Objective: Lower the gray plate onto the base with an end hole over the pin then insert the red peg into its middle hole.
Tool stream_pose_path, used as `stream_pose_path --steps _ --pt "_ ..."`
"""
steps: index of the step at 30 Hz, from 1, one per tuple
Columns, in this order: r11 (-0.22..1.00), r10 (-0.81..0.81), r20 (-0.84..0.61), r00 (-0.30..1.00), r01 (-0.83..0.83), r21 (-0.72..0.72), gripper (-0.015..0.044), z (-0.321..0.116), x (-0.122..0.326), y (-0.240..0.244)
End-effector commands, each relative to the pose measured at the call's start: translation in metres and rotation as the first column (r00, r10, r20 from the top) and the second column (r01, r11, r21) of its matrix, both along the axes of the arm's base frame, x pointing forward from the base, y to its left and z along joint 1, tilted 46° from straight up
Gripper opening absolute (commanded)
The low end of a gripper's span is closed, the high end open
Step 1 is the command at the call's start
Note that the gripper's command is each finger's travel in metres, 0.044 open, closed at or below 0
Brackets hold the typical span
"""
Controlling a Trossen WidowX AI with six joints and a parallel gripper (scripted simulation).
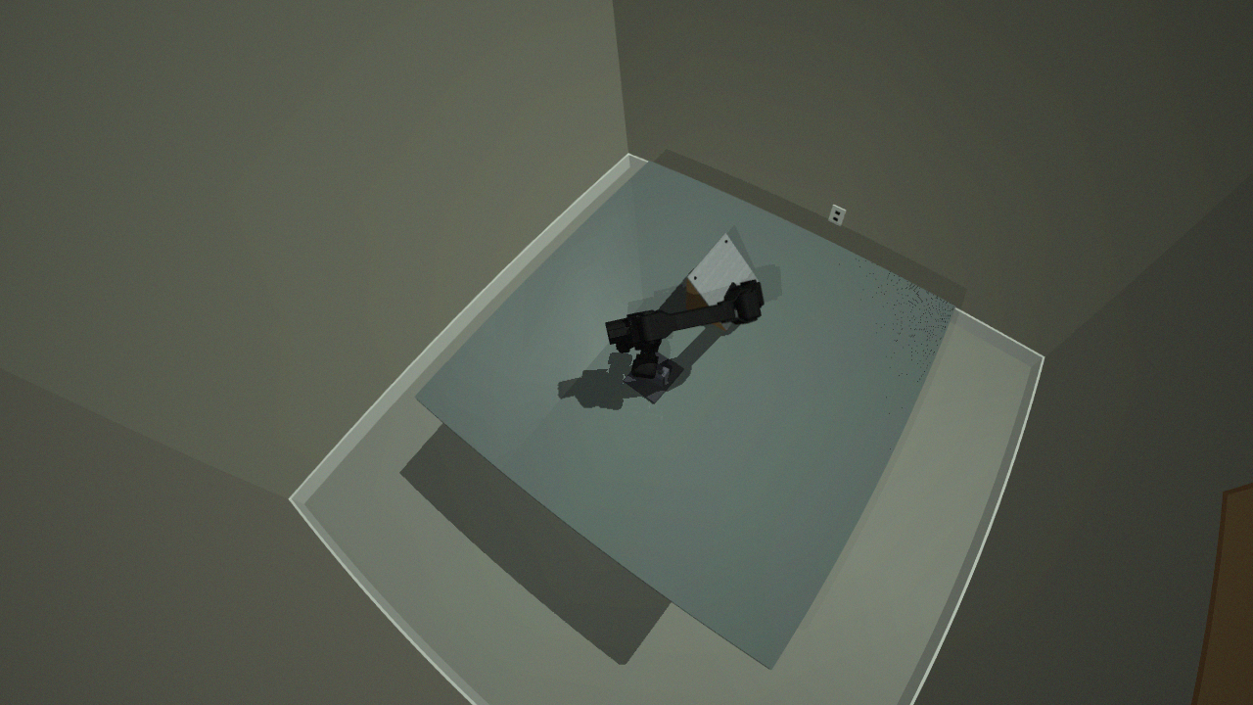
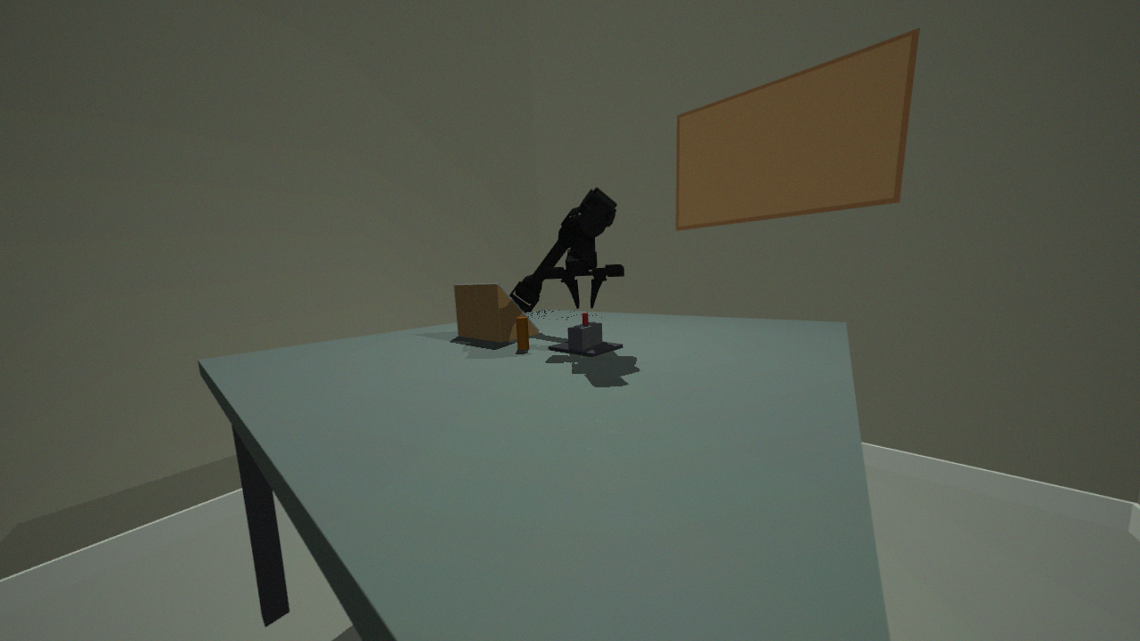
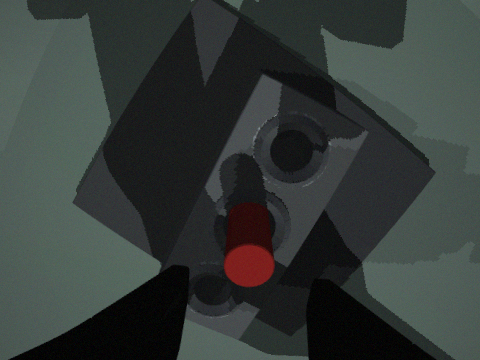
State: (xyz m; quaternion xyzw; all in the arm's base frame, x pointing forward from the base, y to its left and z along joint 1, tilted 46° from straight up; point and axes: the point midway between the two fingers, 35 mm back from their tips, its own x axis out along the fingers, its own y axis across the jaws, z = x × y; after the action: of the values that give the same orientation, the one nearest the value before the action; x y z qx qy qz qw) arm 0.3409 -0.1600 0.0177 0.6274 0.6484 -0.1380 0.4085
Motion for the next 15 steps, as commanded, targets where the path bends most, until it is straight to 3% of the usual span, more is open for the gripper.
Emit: stream_pose_path --steps 1,15 --pt "1.0 0.001 0.004 1.0 -0.001 -0.001 0.015 0.0023 -0.0004 -0.0023" --pt "1.0 0.001 0.004 1.0 -0.001 -0.002 0.015 0.0099 -0.0018 -0.0078"
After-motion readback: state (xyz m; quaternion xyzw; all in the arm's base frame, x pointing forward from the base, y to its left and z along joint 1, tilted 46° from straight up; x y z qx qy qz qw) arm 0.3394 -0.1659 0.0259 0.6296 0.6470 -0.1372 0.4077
